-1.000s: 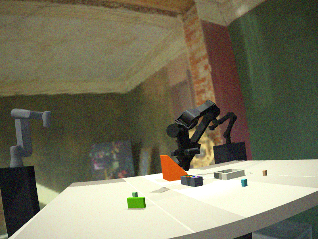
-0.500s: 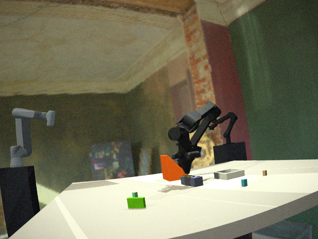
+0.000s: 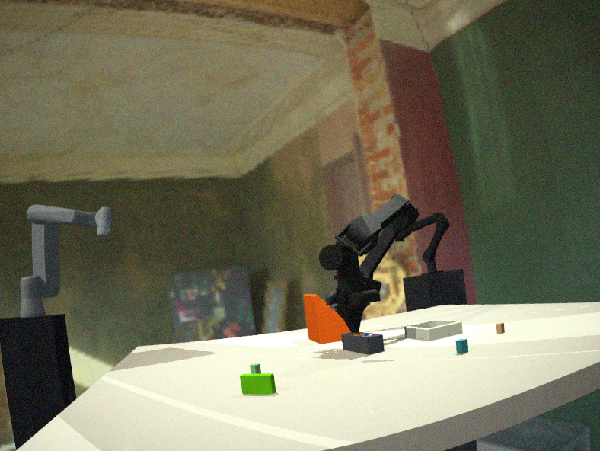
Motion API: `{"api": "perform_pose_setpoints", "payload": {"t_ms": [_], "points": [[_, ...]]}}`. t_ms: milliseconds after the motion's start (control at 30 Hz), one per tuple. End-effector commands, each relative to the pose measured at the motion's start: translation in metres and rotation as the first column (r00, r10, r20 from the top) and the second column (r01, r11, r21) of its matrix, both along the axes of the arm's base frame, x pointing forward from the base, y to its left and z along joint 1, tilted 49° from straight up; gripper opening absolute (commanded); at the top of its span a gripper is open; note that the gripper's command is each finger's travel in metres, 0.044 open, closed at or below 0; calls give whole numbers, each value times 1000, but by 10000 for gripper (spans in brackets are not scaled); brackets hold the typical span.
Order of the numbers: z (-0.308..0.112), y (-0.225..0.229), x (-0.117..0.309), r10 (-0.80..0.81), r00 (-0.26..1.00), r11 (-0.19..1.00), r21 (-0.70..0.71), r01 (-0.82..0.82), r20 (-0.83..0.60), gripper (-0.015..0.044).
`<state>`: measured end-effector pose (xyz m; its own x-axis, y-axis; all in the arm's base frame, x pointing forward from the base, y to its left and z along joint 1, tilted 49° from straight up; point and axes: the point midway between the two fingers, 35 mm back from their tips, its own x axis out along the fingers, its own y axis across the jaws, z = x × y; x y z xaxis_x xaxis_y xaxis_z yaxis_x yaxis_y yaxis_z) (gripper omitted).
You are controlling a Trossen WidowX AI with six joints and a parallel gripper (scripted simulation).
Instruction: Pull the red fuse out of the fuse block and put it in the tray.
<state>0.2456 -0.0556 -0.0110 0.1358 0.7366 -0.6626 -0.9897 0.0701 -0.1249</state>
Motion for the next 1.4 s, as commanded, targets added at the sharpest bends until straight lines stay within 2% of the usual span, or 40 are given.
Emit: {"api": "perform_pose_setpoints", "payload": {"t_ms": [0, 467, 833, 1367], "points": [[-2, 2, 0, -4, 1000, 1000, 3, 4, -2, 74], [-6, 7, 1, -4, 1000, 1000, 4, 4, -2, 74], [-6, 6, 1, 0, 1000, 1000, 0, 0, 1, 1], [-2, 2, 1, 0, 1000, 1000, 0, 0, 0, 0]]}}
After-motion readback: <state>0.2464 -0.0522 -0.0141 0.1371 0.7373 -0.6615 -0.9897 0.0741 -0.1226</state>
